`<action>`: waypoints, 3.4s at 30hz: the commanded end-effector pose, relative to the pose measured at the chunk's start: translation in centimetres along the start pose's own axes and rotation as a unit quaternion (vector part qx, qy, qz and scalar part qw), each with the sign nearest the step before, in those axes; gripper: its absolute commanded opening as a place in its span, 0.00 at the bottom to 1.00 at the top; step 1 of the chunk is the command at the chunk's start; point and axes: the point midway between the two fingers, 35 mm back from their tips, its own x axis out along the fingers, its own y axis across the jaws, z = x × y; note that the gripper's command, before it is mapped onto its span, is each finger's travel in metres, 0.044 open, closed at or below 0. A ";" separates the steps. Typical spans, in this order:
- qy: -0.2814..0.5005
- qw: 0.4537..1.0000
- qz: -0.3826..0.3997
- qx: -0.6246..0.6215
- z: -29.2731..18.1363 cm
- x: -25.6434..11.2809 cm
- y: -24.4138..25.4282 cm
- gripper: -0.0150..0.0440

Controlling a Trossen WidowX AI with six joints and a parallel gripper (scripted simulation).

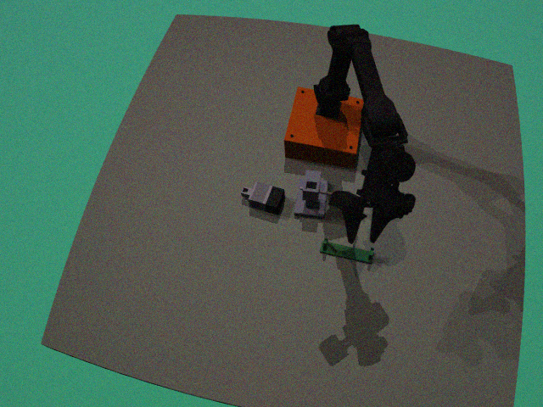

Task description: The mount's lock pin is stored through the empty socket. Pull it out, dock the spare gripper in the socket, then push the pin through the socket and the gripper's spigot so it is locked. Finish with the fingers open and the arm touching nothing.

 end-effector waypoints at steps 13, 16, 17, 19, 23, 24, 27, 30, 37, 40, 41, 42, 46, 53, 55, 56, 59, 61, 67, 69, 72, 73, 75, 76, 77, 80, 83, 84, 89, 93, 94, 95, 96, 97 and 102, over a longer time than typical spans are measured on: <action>0.120 0.817 0.405 -0.392 -18.4 -7.7 8.1 0.76; 0.120 0.817 0.405 -0.392 -18.4 -7.7 8.1 0.76; 0.120 0.817 0.405 -0.392 -18.4 -7.7 8.1 0.76; 0.120 0.817 0.405 -0.392 -18.4 -7.7 8.1 0.76; 0.120 0.817 0.405 -0.392 -18.5 -7.5 8.2 0.76; 0.120 0.817 0.405 -0.392 -18.6 -7.2 8.6 0.76; 0.119 0.818 0.405 -0.391 -19.6 -5.1 10.4 0.76; 0.119 0.818 0.405 -0.391 -20.8 -3.1 12.5 0.76; 0.119 0.818 0.406 -0.391 -21.2 -2.8 13.0 0.76; 0.119 0.818 0.406 -0.391 -21.4 -2.4 13.3 0.76; 0.119 0.818 0.406 -0.391 -21.5 -2.3 13.4 0.76; 0.119 0.818 0.406 -0.391 -21.6 -2.2 13.5 0.76; 0.119 0.818 0.406 -0.391 -21.9 -1.8 13.8 0.76; 0.119 0.818 0.406 -0.391 -22.5 -1.1 14.5 0.76; 0.119 0.818 0.406 -0.391 -22.7 -0.9 14.7 0.76; 0.119 0.818 0.406 -0.391 -22.8 -0.8 14.8 0.76; 0.119 0.818 0.406 -0.391 -23.1 -0.5 15.1 0.76; 0.119 0.818 0.406 -0.391 -23.3 -0.3 15.3 0.76; 0.119 0.817 0.406 -0.391 -23.8 0.2 15.8 0.76; 0.119 0.817 0.406 -0.391 -24.0 0.4 16.0 0.76; 0.119 0.817 0.406 -0.391 -24.2 0.6 16.3 0.76; 0.119 0.817 0.406 -0.391 -24.3 0.6 16.3 0.76; 0.119 0.817 0.406 -0.391 -24.3 0.6 16.3 0.76; 0.119 0.817 0.406 -0.391 -24.3 0.6 16.3 0.76; 0.119 0.817 0.406 -0.391 -24.3 0.6 16.3 0.76; 0.119 0.817 0.406 -0.391 -24.3 0.6 16.3 0.67; 0.119 0.817 0.406 -0.391 -24.3 0.6 16.3 0.54; 0.119 0.817 0.406 -0.391 -24.3 0.6 16.3 0.50; 0.119 0.817 0.406 -0.391 -24.3 0.6 16.3 0.27; 0.119 0.817 0.406 -0.391 -24.3 0.6 16.3 0.25; 0.119 0.817 0.406 -0.391 -24.3 0.6 16.3 0.25; 0.119 0.817 0.406 -0.391 -24.3 0.6 16.3 0.25; 0.119 0.817 0.406 -0.391 -24.3 0.6 16.3 0.25; 0.119 0.817 0.406 -0.391 -24.3 0.6 16.3 0.25; 0.112 0.818 0.409 -0.388 -24.1 0.5 16.3 0.25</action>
